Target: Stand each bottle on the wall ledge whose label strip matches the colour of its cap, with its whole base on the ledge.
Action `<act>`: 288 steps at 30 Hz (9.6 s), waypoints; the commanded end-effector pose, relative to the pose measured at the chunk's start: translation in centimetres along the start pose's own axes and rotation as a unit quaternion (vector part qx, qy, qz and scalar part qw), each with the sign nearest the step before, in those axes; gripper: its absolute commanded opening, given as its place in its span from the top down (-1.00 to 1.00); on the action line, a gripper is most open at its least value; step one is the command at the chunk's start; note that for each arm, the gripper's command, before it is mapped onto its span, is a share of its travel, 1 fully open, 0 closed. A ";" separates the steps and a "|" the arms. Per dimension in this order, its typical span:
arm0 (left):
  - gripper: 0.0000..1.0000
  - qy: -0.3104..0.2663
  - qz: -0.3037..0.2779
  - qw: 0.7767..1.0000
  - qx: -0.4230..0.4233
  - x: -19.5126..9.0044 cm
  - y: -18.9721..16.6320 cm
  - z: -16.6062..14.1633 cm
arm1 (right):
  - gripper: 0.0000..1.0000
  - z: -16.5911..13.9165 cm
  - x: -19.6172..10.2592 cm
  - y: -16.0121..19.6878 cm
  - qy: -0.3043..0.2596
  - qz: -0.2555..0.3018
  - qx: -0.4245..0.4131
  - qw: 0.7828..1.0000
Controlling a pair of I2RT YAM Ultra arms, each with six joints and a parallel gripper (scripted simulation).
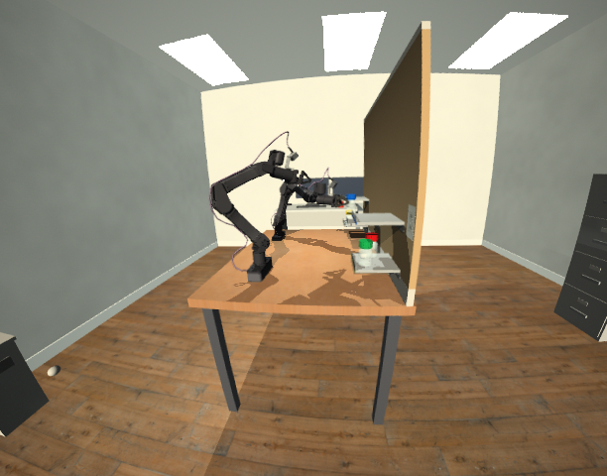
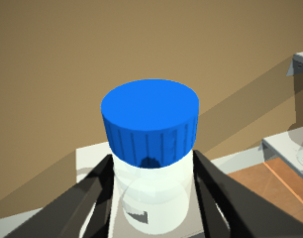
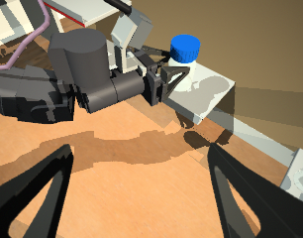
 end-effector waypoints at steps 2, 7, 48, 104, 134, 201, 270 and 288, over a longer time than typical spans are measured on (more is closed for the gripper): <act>0.02 -0.036 0.004 0.999 -0.016 1.4 0.9 3.2 | -1.00 0.7 -0.9 0.1 -0.017 0.004 0.001 1.000; 0.02 -0.041 0.007 0.999 -0.018 1.9 1.0 3.4 | -1.00 0.7 -0.9 0.1 -0.017 0.004 0.001 1.000; 0.02 -0.042 0.007 0.999 -0.012 2.3 0.5 -1.8 | -1.00 0.7 -0.9 0.1 -0.017 0.004 0.001 1.000; -0.74 -0.036 0.007 0.999 -0.016 -8.9 0.0 -2.4 | -1.00 1.4 -1.2 0.2 -0.034 0.005 0.002 0.999; -0.74 -0.006 0.117 0.993 0.001 -22.3 26.9 4.1 | -1.00 -3.8 17.3 -2.5 -0.163 -0.180 0.037 0.969; -0.74 -0.029 -0.364 0.931 0.023 -26.2 24.5 4.9 | -0.62 -6.0 27.6 -7.2 -0.190 -0.184 0.028 0.964; -0.74 -0.029 -0.366 0.930 0.023 -26.3 24.2 4.9 | -0.28 -3.0 31.5 -8.7 -0.187 -0.186 0.029 0.964; -0.74 -0.029 -0.366 0.930 0.023 -26.3 24.2 4.9 | 0.43 -2.3 31.0 -8.5 -0.190 -0.185 0.030 0.964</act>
Point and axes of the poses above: on each arm, the point where the finger pads meet when closed, its own x axis out along the fingers, its own y axis across the jaws, z = x × y, the point moved 2 cm from there along -x, back along the fingers, and after that the axes turned 11 degrees about x, right-handed, at the moved point
